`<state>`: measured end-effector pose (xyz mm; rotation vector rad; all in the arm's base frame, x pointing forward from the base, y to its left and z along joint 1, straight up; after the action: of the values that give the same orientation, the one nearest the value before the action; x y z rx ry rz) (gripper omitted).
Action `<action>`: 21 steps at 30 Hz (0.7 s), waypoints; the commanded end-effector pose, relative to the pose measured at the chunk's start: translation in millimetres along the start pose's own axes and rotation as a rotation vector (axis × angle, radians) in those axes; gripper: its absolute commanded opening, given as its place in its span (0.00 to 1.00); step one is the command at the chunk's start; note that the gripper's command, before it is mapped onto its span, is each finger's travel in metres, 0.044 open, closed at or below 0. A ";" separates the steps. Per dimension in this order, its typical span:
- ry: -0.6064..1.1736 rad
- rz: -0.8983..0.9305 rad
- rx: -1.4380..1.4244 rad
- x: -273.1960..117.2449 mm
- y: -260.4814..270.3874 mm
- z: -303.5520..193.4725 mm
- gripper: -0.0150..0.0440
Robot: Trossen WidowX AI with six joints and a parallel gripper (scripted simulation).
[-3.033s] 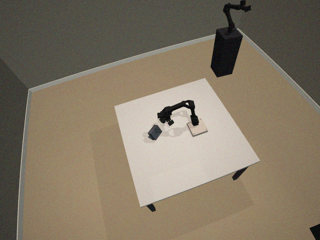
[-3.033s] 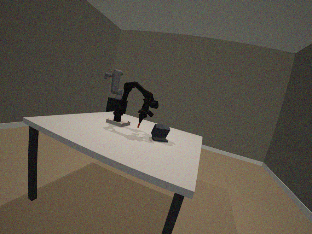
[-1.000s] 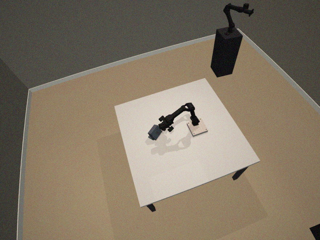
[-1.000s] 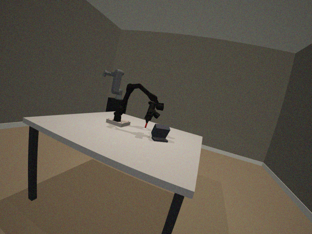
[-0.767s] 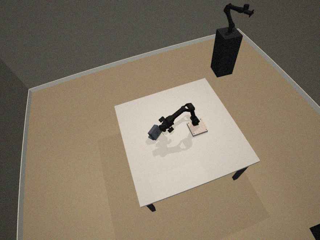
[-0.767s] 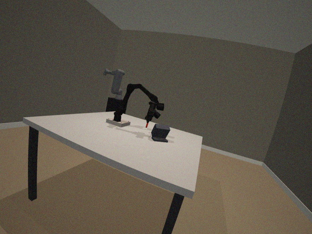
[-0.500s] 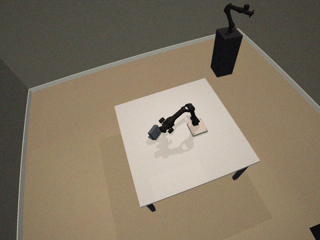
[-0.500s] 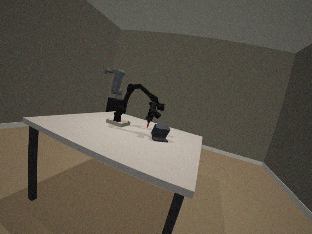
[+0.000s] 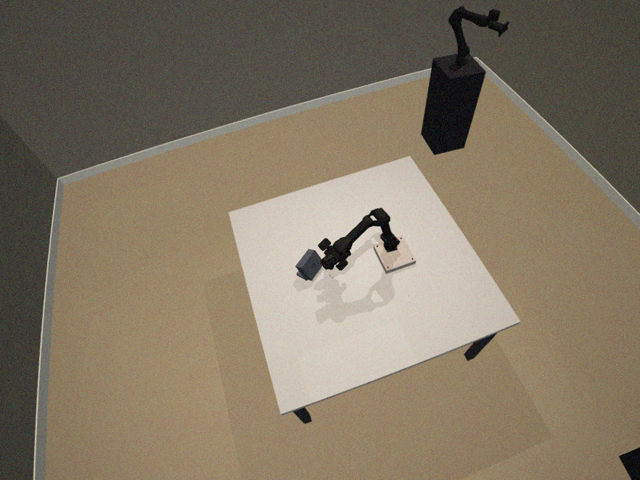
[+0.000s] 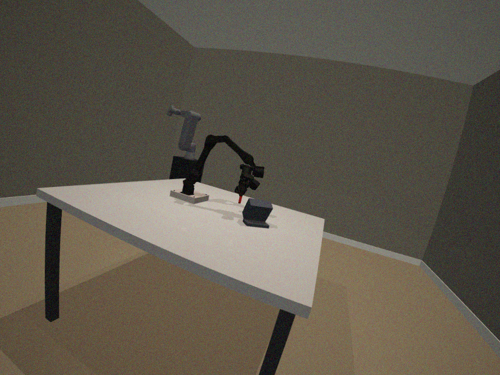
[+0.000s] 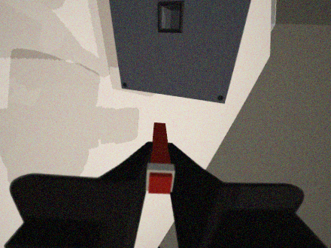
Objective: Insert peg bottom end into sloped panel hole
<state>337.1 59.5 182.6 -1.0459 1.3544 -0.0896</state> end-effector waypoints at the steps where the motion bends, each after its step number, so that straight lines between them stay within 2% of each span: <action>1: -0.008 -0.022 0.000 -3.3 3.9 3.8 0.25; 21: -0.053 -0.124 -0.020 -21.9 23.2 19.4 0.25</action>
<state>335.5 91.9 181.5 -1.1329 1.2604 -0.1307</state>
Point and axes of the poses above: the point midway between the two fingers, 35 mm back from their tips, its own x axis out along the fingers, its own y axis across the jaws, z = x × y, the point moved 8 cm from there along -x, back along the fingers, and after that the axes turned 5 degrees about -x, right-handed, at the moved point
